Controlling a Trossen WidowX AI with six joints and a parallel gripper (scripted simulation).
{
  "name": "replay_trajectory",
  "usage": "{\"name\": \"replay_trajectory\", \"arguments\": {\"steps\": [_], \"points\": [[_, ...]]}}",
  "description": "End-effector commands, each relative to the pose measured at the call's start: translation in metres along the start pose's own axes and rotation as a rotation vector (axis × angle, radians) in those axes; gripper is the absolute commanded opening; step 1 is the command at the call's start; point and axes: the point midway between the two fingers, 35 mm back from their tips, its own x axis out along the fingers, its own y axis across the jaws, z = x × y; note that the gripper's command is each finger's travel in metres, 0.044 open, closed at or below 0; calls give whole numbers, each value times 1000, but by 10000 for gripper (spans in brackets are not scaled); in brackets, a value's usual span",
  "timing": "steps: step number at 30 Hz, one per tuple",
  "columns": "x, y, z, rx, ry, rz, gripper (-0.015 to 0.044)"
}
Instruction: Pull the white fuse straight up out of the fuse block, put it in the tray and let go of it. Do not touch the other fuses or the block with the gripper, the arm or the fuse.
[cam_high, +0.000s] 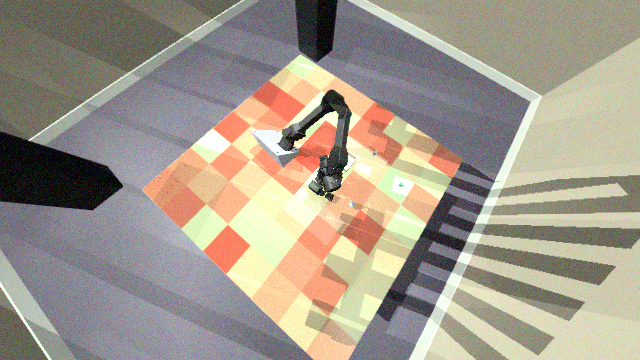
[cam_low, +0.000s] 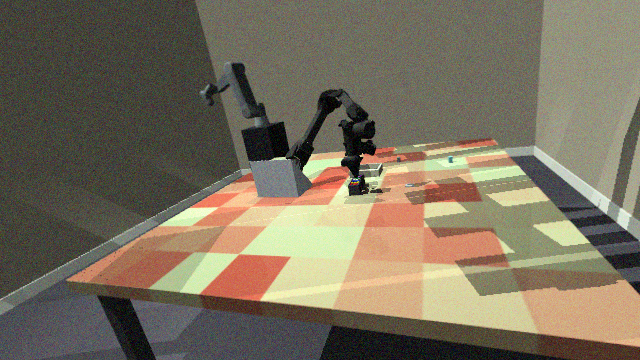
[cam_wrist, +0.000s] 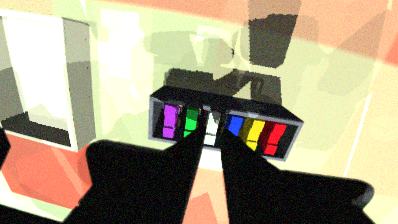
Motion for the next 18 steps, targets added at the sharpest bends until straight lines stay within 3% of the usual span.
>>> {"name": "replay_trajectory", "arguments": {"steps": [1,18], "points": [[3,1,-2,6,1,5,65],[10,1,-2,6,1,6,65]]}}
